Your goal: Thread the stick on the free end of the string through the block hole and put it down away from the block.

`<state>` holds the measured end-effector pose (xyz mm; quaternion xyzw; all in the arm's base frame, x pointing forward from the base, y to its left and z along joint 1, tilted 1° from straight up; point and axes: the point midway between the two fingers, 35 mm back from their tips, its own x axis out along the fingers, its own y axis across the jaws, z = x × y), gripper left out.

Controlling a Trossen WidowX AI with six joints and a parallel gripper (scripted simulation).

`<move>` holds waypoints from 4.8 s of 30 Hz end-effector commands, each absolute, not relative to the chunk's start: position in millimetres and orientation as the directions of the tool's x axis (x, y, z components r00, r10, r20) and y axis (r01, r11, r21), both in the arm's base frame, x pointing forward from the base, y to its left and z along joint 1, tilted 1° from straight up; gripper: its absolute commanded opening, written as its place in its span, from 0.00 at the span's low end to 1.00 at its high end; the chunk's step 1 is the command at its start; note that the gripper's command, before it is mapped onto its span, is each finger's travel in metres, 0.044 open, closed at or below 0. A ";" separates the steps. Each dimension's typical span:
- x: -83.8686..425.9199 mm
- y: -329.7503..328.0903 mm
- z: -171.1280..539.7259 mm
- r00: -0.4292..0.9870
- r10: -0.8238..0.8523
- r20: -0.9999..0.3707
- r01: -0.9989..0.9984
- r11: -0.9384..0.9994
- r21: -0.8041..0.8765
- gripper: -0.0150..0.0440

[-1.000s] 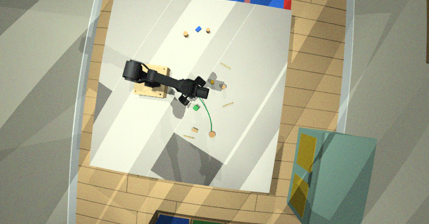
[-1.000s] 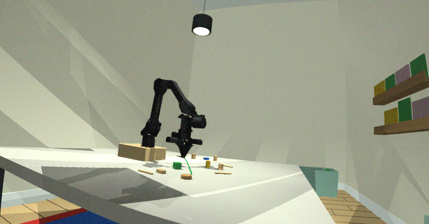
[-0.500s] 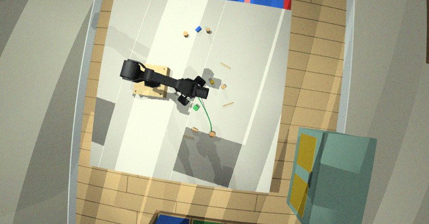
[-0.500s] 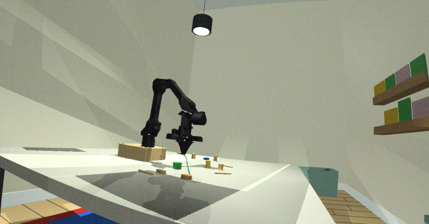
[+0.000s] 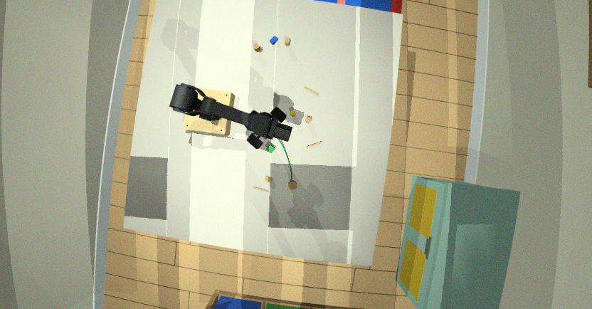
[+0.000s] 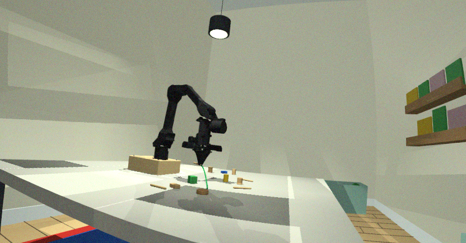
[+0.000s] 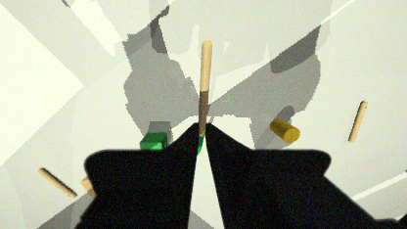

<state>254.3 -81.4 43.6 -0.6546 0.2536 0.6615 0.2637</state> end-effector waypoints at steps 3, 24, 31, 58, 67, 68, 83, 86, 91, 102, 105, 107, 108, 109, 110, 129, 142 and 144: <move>256.9 -85.6 47.4 -0.026 0.034 -0.999 -0.679 -0.734 -0.007 0.25; 265.7 -103.7 69.2 -0.085 0.085 -0.993 -0.683 -0.731 -0.004 0.25; 267.9 -109.6 76.5 -0.106 0.103 -0.989 -0.681 -0.733 -0.004 0.25; 272.8 -132.1 104.8 -0.177 0.181 -0.968 -0.675 -0.737 -0.014 0.25; 273.1 -137.4 111.6 -0.192 0.201 -0.961 -0.679 -0.734 -0.018 0.25; 273.1 -137.3 111.6 -0.192 0.200 -0.961 -0.691 -0.723 -0.013 0.25; 274.8 -136.8 111.6 -0.197 0.192 -0.961 -0.942 -0.310 0.131 0.25; 275.1 -136.6 111.7 -0.198 0.191 -0.961 -0.964 -0.213 0.157 0.25; 275.7 -136.4 111.7 -0.200 0.188 -0.962 -0.980 -0.047 0.195 0.25; 277.0 -135.9 111.9 -0.203 0.182 -0.962 -0.914 0.318 0.253 0.25; 277.4 -135.7 112.0 -0.204 0.180 -0.962 -0.873 0.413 0.262 0.25; 278.4 -137.9 110.5 -0.195 0.185 -0.963 -0.843 0.470 0.261 0.25; 279.1 -139.7 109.3 -0.188 0.189 -0.964 -0.831 0.492 0.259 0.25; 279.7 -141.2 108.3 -0.183 0.192 -0.964 -0.822 0.508 0.257 0.25; 280.0 -142.1 107.7 -0.179 0.194 -0.965 -0.813 0.524 0.256 0.25; 282.1 -142.5 107.1 -0.182 0.187 -0.965 -0.424 0.871 0.249 0.25; 283.4 -141.0 107.7 -0.190 0.178 -0.966 -0.005 0.983 0.182 0.25; 283.5 -140.8 107.8 -0.191 0.177 -0.966 0.062 0.984 0.168 0.25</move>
